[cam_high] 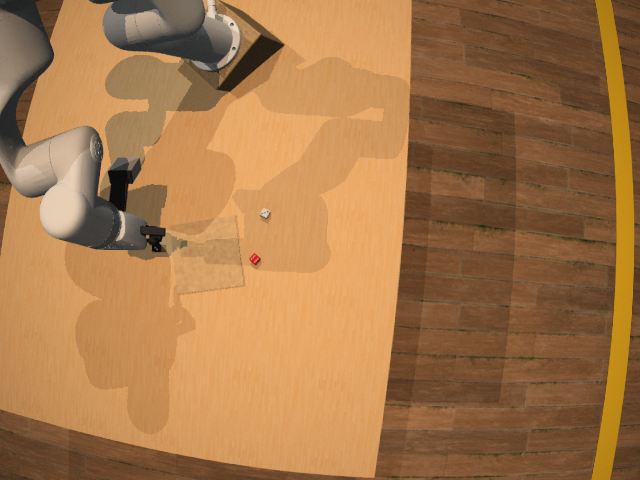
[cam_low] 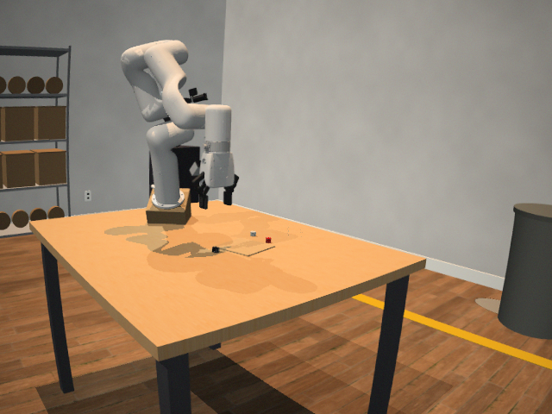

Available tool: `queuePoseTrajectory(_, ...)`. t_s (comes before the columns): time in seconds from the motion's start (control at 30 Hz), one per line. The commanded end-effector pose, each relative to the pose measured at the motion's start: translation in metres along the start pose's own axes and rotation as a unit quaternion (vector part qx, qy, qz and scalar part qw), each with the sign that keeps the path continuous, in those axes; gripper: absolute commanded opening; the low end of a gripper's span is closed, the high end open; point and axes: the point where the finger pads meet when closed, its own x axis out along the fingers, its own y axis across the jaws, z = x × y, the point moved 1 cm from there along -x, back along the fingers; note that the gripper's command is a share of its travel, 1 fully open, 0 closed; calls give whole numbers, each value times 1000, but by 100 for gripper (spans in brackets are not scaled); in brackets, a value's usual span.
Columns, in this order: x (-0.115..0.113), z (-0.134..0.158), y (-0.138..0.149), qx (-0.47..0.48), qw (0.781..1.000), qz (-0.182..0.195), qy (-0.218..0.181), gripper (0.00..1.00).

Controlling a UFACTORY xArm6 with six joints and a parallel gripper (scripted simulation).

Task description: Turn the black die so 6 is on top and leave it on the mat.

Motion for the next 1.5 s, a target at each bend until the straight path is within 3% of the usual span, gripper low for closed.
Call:
queuePoseTrajectory(0.0,-1,1,-1,3,1000,0,-2,100)
queuePoseTrajectory(0.37,-1,2,-1,-6,1000,0,-2,100)
queuePoseTrajectory(0.7,2,2,-1,-91,996,-1,-2,100)
queuePoseTrajectory(1.1,8,4,-2,-255,967,-2,-2,100)
queuePoseTrajectory(1.2,8,4,-2,-259,966,-2,-2,100)
queuePoseTrajectory(1.47,12,5,-2,-377,926,-3,-1,100)
